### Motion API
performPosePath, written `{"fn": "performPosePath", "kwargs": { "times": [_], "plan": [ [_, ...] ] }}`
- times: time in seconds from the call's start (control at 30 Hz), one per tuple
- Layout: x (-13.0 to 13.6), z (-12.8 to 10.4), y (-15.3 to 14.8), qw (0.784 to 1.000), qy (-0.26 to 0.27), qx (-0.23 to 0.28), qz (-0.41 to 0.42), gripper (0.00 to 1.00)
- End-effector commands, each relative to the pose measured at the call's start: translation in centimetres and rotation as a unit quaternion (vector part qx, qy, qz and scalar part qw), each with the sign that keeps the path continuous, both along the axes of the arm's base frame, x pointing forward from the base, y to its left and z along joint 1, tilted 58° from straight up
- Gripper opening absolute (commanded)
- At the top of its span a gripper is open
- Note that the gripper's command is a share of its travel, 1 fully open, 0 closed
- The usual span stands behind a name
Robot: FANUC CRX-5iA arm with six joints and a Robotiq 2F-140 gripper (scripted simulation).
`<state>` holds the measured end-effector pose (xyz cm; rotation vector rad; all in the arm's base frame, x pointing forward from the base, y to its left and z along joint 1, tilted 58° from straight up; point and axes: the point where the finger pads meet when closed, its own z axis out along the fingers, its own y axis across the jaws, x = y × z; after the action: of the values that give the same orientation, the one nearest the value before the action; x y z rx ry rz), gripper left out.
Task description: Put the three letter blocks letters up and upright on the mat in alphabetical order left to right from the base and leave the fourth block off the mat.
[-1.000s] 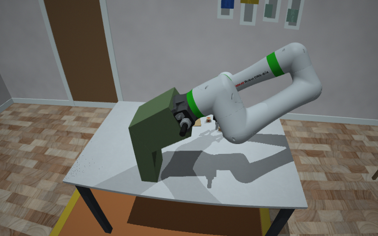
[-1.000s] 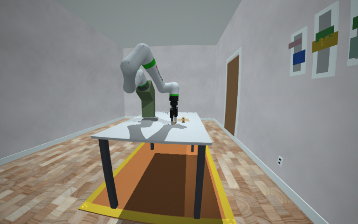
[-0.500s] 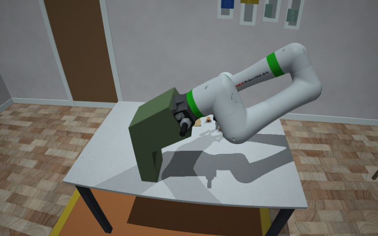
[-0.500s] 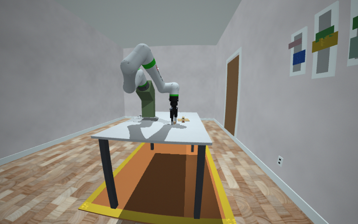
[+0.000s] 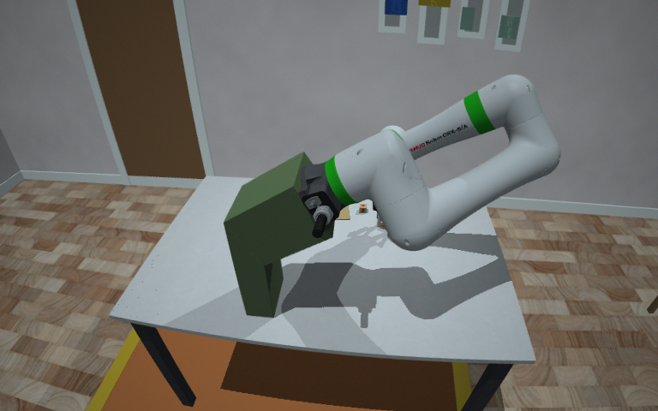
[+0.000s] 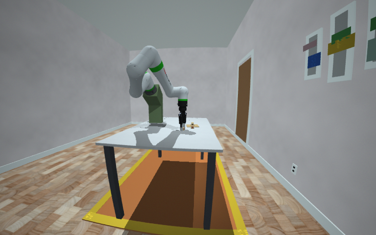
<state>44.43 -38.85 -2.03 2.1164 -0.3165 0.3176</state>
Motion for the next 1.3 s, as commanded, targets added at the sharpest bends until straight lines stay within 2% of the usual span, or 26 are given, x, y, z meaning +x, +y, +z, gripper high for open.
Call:
{"fn": "performPosePath", "kwargs": {
  "times": [0.0, 0.03, 1.27],
  "plan": [
    [0.01, 0.00, 0.02, 1.000, 0.000, 0.000, 0.000, 0.28],
    [0.01, 0.00, 0.02, 1.000, 0.000, 0.000, 0.000, 0.16],
    [-0.03, 0.21, 0.36, 1.000, 0.000, 0.000, 0.000, 0.16]
  ]
}}
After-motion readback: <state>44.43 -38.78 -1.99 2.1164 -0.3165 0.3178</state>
